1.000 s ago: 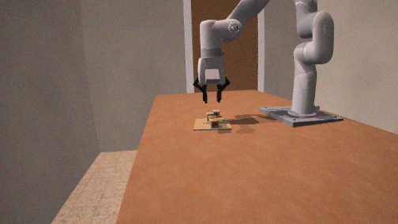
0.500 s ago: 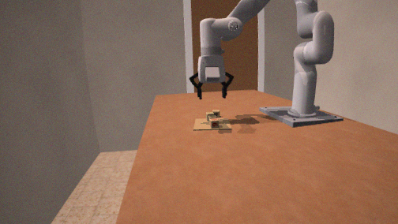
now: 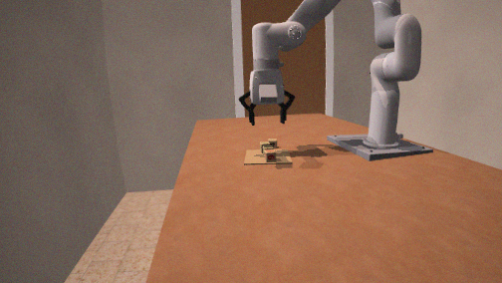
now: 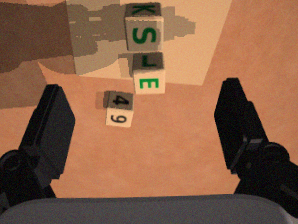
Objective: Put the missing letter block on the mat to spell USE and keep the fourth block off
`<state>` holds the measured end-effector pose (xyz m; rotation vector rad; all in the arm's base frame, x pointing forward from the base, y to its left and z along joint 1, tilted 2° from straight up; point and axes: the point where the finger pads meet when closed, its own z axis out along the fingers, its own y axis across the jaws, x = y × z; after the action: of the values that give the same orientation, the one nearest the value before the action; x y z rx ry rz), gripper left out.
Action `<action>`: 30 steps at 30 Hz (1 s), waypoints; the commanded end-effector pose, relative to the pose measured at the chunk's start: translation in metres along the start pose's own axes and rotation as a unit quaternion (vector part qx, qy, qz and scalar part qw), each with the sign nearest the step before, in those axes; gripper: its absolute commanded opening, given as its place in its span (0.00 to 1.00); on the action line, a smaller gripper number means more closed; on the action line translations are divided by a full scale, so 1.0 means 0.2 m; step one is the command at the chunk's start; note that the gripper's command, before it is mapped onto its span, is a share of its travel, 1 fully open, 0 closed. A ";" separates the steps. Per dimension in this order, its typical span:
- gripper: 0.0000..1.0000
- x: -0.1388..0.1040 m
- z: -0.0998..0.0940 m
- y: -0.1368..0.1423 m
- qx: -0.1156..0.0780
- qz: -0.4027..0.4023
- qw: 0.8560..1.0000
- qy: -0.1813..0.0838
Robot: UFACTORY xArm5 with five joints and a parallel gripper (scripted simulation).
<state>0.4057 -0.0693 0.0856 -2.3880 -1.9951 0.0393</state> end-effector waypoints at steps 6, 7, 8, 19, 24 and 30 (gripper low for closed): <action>1.00 0.01 -0.09 0.01 -0.002 0.000 1.000 0.000; 1.00 0.01 -0.11 0.01 -0.002 0.000 1.000 0.000; 1.00 0.01 -0.13 0.01 -0.002 0.000 1.000 0.000; 1.00 0.01 -0.35 0.01 -0.002 0.000 1.000 0.000; 1.00 0.01 -0.41 0.00 -0.002 0.000 1.000 0.000; 1.00 0.01 -0.42 0.00 -0.002 0.000 1.000 0.000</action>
<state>0.4091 -0.0676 0.1678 -2.3886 -1.9957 0.0386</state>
